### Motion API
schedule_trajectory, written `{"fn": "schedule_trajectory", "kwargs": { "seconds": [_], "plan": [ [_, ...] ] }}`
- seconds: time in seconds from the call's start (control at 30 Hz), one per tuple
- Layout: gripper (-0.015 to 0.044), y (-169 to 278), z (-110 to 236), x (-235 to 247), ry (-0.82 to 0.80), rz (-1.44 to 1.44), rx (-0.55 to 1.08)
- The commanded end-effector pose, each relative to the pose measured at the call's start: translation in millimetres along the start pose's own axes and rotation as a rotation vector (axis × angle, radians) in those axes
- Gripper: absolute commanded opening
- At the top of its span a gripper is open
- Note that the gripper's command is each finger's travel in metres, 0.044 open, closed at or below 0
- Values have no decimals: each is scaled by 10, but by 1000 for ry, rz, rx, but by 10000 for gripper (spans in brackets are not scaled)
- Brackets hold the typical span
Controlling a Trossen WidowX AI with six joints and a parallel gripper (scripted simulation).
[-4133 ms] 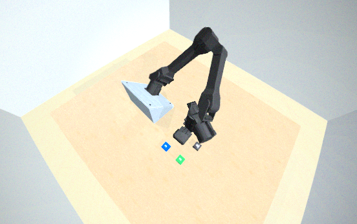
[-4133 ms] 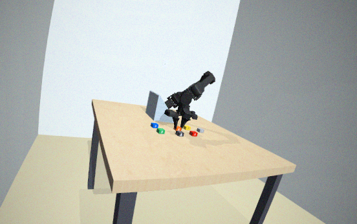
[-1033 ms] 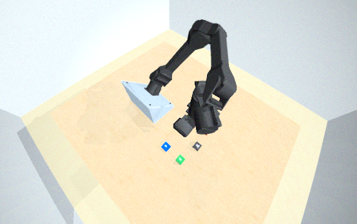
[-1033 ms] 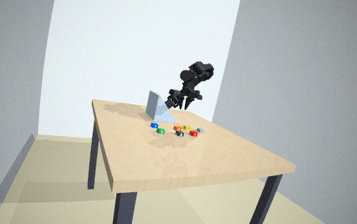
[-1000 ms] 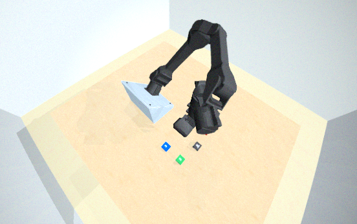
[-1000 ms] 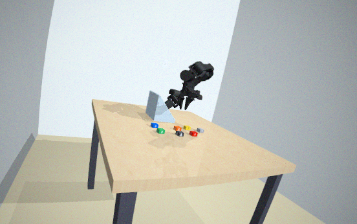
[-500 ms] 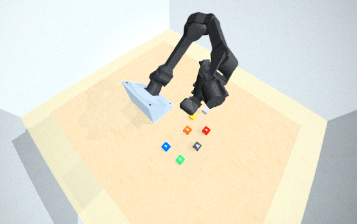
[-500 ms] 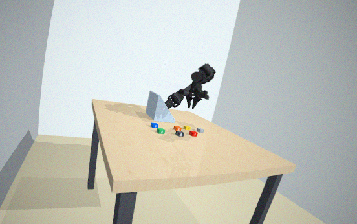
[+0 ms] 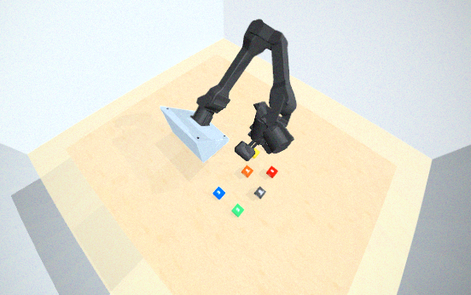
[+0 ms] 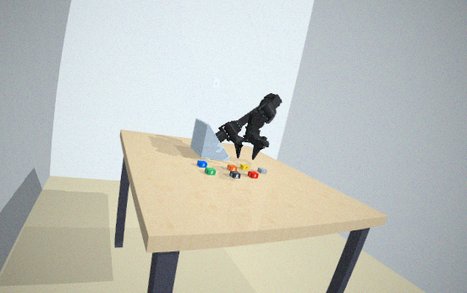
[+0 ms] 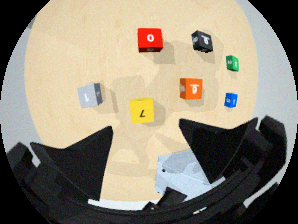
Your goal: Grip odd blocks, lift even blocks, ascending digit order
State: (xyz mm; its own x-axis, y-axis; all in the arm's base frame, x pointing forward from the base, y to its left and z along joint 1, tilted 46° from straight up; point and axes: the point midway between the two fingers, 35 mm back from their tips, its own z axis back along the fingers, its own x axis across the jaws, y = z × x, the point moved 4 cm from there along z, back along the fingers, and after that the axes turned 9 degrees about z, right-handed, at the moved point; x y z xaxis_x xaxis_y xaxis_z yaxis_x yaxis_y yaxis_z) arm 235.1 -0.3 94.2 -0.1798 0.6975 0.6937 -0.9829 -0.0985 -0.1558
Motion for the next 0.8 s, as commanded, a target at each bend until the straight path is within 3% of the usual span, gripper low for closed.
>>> {"fn": "schedule_trajectory", "kwargs": {
  "seconds": [0.0,0.77],
  "plan": [
    [400,-4,-55,10,-1,-2,-12],
    [400,-6,-394,15,-3,-1,-13]
  ]
}}
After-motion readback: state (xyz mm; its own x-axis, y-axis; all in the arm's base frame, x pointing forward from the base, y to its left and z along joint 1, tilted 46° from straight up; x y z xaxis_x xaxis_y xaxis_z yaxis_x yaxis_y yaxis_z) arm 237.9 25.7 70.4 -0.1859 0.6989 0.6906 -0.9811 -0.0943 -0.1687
